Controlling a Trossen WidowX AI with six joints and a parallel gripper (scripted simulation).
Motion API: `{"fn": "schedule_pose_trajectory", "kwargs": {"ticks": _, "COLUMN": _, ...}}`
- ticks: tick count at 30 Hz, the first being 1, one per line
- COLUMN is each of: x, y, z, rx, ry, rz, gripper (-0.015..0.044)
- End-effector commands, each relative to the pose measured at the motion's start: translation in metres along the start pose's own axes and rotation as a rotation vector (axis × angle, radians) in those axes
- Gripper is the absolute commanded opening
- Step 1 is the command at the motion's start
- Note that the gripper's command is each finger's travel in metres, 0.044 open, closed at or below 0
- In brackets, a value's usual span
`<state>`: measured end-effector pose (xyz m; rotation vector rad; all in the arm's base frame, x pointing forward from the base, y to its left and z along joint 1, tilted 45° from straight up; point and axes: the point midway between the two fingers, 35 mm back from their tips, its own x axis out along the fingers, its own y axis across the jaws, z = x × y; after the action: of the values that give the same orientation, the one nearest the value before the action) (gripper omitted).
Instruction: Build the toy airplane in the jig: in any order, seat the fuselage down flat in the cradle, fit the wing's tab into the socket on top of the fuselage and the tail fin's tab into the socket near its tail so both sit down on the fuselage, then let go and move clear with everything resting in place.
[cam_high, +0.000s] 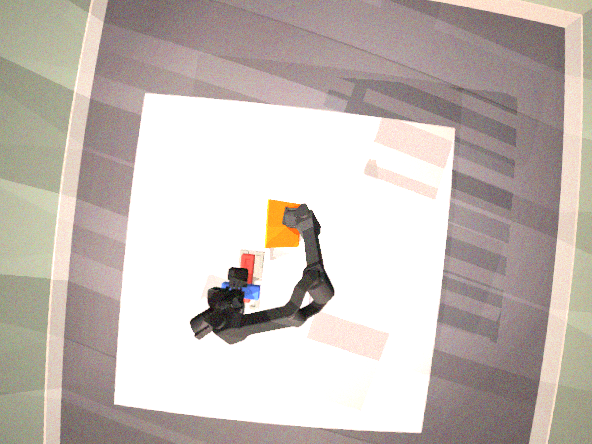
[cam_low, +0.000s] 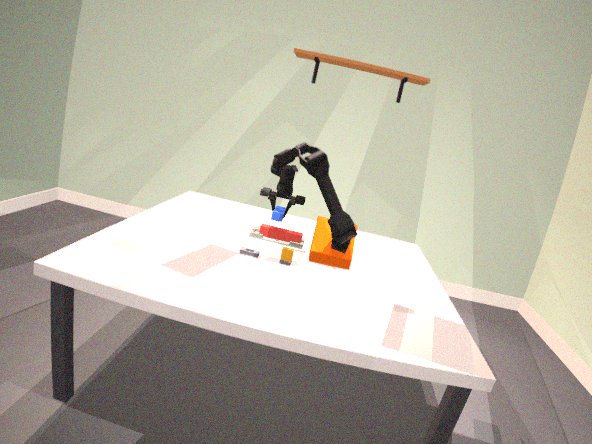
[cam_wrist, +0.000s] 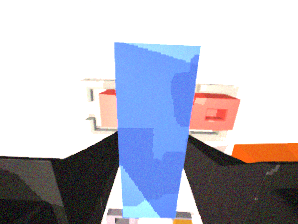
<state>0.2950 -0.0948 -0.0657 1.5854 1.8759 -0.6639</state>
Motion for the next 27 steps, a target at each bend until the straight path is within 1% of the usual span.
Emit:
{"fn": "schedule_pose_trajectory", "kwargs": {"ticks": 1, "x": 0.003, "y": -0.001, "z": 0.001, "rx": 0.004, "ry": -0.003, "rz": -0.004, "gripper": 0.0197}}
{"fn": "schedule_pose_trajectory", "kwargs": {"ticks": 27, "x": 0.040, "y": -0.001, "z": 0.001, "rx": 0.004, "ry": -0.002, "rz": -0.003, "gripper": 0.0197}}
